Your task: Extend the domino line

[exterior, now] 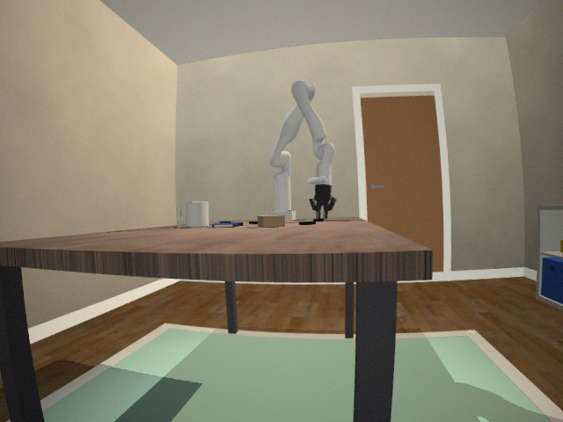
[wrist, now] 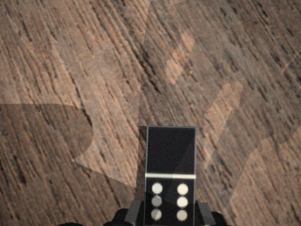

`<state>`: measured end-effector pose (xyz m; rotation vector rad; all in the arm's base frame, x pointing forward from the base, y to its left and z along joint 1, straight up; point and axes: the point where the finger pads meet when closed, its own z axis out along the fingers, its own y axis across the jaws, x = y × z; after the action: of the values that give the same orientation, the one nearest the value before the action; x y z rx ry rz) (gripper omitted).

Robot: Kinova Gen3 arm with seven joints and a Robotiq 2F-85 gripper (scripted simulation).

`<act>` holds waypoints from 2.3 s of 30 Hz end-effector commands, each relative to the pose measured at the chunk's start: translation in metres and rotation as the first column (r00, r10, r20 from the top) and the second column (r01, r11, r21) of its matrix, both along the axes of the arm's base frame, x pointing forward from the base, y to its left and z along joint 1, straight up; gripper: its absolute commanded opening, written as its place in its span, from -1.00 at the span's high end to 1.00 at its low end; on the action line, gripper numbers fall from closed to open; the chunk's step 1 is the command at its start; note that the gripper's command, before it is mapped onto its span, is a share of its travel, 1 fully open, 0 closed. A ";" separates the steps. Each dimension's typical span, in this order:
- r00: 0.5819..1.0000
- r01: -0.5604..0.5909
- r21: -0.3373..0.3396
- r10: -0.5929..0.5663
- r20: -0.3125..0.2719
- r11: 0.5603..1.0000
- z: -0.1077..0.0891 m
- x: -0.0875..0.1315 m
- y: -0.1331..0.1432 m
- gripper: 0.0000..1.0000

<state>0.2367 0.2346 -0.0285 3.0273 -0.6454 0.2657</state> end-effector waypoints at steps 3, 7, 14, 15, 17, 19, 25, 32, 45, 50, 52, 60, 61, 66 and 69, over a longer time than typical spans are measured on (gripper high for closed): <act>1.000 0.001 0.000 -0.001 0.001 1.000 -0.001 0.000 0.000 0.31; 1.000 0.001 0.000 -0.001 0.001 1.000 -0.001 0.000 0.000 0.31; 1.000 0.001 0.000 -0.001 0.001 1.000 -0.001 0.000 0.000 0.31; 1.000 0.001 0.000 -0.001 0.001 1.000 -0.001 0.000 0.000 0.31; 1.000 0.001 0.000 -0.001 0.001 1.000 -0.001 0.000 0.000 0.31; 1.000 0.001 0.000 -0.001 0.001 1.000 -0.001 0.000 0.000 0.31; 1.000 0.001 0.000 -0.001 0.001 1.000 -0.001 0.000 0.000 0.31; 1.000 0.001 0.000 -0.001 0.001 1.000 -0.001 0.000 0.000 0.31; 1.000 0.001 0.000 -0.001 0.001 1.000 -0.001 0.000 0.000 0.31; 1.000 0.001 0.000 -0.001 0.001 1.000 -0.001 0.000 0.000 0.31; 1.000 0.001 0.000 -0.001 0.001 1.000 -0.001 0.000 0.000 0.31; 1.000 0.001 0.000 -0.001 0.001 1.000 -0.001 0.000 0.000 0.03; 1.000 0.001 0.000 -0.001 0.001 1.000 -0.001 0.000 0.000 0.03; 1.000 0.001 0.000 -0.001 0.001 1.000 -0.001 0.000 0.000 0.03; 1.000 0.001 0.000 -0.001 0.001 1.000 -0.001 0.000 0.000 0.03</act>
<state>0.2367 0.2340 -0.0302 3.0256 -0.6465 0.2654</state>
